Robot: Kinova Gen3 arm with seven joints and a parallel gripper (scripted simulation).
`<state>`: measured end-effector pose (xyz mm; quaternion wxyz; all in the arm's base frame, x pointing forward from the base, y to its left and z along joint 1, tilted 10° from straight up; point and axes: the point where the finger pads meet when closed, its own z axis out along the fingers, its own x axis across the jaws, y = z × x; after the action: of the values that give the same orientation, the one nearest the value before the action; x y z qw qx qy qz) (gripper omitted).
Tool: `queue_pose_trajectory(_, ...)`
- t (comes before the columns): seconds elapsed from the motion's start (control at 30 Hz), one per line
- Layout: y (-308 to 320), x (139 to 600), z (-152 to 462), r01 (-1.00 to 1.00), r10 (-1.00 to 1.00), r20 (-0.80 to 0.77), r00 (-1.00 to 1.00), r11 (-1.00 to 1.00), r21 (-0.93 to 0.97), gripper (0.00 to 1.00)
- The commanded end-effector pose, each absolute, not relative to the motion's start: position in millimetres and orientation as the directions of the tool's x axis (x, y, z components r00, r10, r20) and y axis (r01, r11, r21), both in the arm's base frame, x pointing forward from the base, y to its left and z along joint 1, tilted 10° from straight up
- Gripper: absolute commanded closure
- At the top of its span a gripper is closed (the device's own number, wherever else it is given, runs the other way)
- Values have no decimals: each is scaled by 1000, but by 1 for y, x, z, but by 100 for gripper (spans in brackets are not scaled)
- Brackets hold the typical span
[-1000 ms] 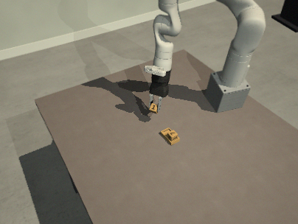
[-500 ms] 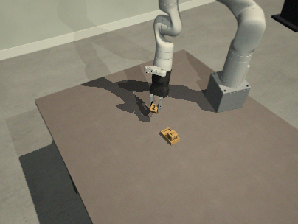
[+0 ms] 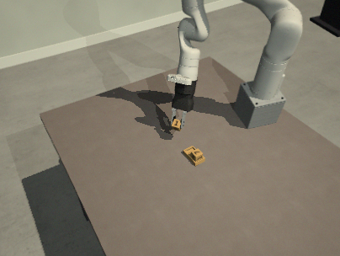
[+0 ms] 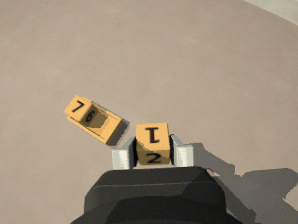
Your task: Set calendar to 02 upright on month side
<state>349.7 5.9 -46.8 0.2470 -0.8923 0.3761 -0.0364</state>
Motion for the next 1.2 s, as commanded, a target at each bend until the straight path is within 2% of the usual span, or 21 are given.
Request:
queue_pose_trajectory(0.0, 5, 344, -50, -649, -693, -130, 710, -571, -503, 40)
queue_pose_trajectory(0.83, 3, 350, -45, -607, -703, -113, 702, -508, -611, 40)
queue_pose_trajectory(1.17, 2, 348, -48, -543, -701, -121, 703, -419, -727, 40)
